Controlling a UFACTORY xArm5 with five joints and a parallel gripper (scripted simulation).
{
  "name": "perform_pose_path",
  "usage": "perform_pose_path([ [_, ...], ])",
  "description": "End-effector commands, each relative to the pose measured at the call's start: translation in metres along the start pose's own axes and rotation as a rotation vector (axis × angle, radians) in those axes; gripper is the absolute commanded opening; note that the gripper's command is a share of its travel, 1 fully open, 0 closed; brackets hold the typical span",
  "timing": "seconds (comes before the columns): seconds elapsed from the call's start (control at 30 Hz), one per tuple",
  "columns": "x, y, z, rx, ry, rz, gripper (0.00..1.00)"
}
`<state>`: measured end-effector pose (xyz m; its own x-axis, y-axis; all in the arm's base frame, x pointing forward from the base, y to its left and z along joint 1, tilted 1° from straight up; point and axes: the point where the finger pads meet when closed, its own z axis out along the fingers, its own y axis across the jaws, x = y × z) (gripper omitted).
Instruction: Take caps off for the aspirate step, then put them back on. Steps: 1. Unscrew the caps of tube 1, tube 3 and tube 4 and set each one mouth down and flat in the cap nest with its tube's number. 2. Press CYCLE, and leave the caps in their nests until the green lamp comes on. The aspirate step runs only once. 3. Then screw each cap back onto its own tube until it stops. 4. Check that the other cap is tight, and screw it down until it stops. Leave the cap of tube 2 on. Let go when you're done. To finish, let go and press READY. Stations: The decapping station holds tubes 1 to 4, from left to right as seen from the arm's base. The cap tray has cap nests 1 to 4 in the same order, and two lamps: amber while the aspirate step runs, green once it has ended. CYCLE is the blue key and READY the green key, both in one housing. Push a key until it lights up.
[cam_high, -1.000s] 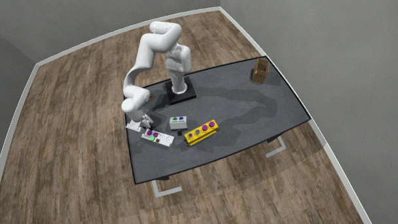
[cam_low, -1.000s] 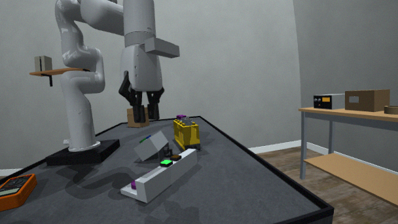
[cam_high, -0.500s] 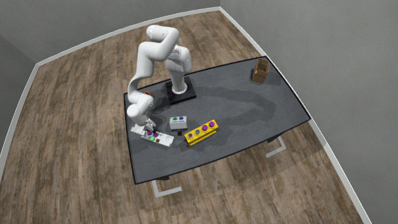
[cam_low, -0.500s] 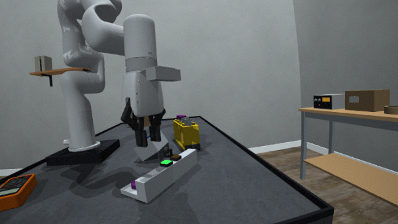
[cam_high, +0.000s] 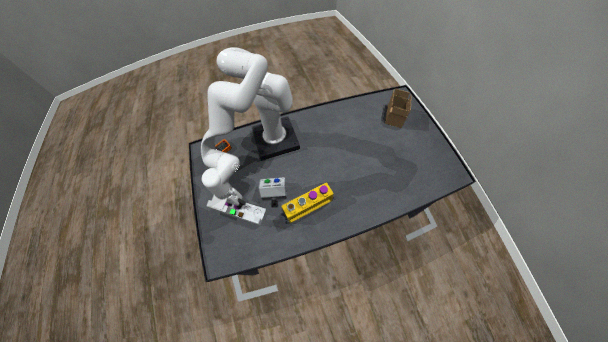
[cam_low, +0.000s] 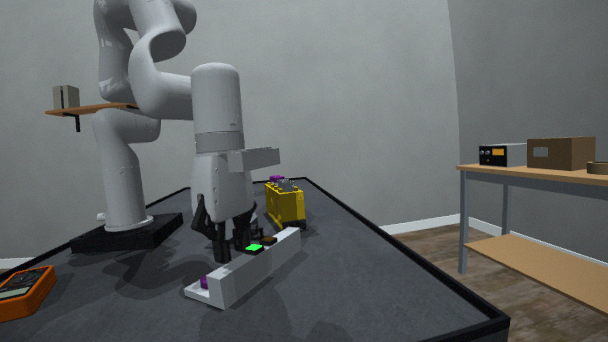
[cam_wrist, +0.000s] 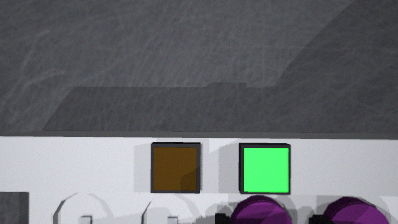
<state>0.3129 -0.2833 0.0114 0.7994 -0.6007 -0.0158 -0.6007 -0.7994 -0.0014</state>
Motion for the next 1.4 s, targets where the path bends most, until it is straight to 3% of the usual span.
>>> perform_pose_path([
  [0.0,0.003,0.0,0.007,-0.007,0.004,0.0,0.46],
  [1.1,0.001,0.0,0.017,-0.007,0.004,0.0,0.46],
  [1.13,0.001,0.0,0.017,-0.007,0.004,0.0,0.0],
  [1.37,0.001,0.0,0.017,-0.007,0.004,0.0,0.0],
])
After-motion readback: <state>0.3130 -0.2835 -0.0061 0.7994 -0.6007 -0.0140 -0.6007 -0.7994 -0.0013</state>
